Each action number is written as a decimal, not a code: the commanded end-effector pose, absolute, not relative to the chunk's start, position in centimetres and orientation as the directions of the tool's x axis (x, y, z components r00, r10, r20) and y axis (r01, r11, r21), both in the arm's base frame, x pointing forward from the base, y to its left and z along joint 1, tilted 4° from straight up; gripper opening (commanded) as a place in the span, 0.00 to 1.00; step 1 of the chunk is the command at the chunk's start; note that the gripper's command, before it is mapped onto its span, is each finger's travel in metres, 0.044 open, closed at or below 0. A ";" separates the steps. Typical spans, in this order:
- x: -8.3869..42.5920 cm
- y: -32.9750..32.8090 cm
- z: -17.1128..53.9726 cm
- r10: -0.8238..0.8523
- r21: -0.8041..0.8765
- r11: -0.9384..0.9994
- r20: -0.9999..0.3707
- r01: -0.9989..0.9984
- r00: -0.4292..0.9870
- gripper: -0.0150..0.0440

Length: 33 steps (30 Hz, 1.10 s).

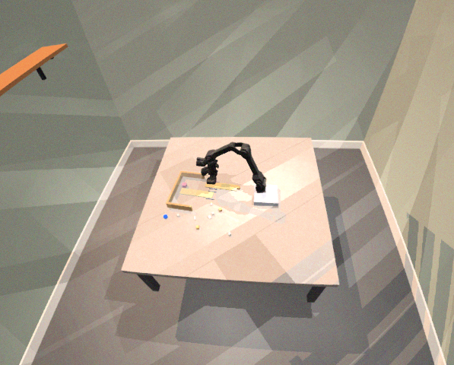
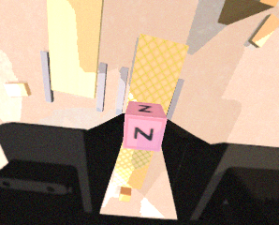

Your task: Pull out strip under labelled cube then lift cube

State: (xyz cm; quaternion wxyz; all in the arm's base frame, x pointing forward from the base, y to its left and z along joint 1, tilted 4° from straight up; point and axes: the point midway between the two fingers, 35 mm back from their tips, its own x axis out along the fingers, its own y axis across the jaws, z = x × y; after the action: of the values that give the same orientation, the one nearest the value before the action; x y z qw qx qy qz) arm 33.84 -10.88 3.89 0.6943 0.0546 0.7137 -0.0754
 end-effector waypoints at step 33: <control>29.3 -9.3 7.5 -0.023 -0.030 0.982 -0.999 0.187 -0.037 0.25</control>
State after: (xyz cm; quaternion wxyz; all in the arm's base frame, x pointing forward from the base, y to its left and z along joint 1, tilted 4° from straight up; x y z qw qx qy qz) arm 29.38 -9.30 7.46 0.6924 0.0549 0.7155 -0.0750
